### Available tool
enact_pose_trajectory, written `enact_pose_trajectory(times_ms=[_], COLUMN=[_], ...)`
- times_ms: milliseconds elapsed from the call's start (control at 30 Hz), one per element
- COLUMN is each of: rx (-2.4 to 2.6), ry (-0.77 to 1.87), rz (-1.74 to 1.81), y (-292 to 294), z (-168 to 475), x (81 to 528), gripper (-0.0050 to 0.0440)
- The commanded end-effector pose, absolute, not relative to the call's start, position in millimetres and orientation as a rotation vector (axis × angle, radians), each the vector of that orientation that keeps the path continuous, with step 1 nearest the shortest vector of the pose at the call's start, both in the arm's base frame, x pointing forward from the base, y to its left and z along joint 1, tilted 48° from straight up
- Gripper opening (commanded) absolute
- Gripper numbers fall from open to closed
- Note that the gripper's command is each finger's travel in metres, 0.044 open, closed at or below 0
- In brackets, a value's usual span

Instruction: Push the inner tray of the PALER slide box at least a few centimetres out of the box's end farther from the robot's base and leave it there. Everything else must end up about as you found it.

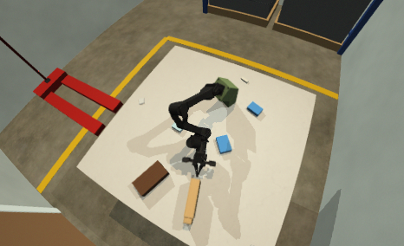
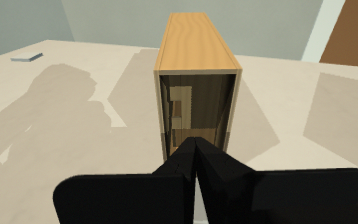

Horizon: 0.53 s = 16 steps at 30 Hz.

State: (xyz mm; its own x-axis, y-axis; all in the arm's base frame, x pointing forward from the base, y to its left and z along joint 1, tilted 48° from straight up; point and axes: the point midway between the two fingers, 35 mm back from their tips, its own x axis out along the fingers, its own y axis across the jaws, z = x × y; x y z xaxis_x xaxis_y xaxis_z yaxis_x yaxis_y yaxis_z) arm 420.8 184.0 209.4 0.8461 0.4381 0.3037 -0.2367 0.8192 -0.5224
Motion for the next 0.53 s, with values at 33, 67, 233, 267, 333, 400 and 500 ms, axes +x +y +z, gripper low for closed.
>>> enact_pose_trajectory(times_ms=[33,67,233,267,333,400,500], rx=[-0.49,-0.492,-0.504,-0.504,-0.504,-0.504,-0.505], ry=[-0.391,-0.36,-0.249,-0.246,-0.246,-0.246,-0.243], rz=[0.349,0.338,0.302,0.301,0.301,0.301,0.302], y=[182,180,173,172,172,172,173], z=[221,221,220,219,219,219,218], x=[408,402,377,376,376,376,378], gripper=[-0.005,-0.005,-0.005,-0.005,-0.005,-0.005,-0.005])
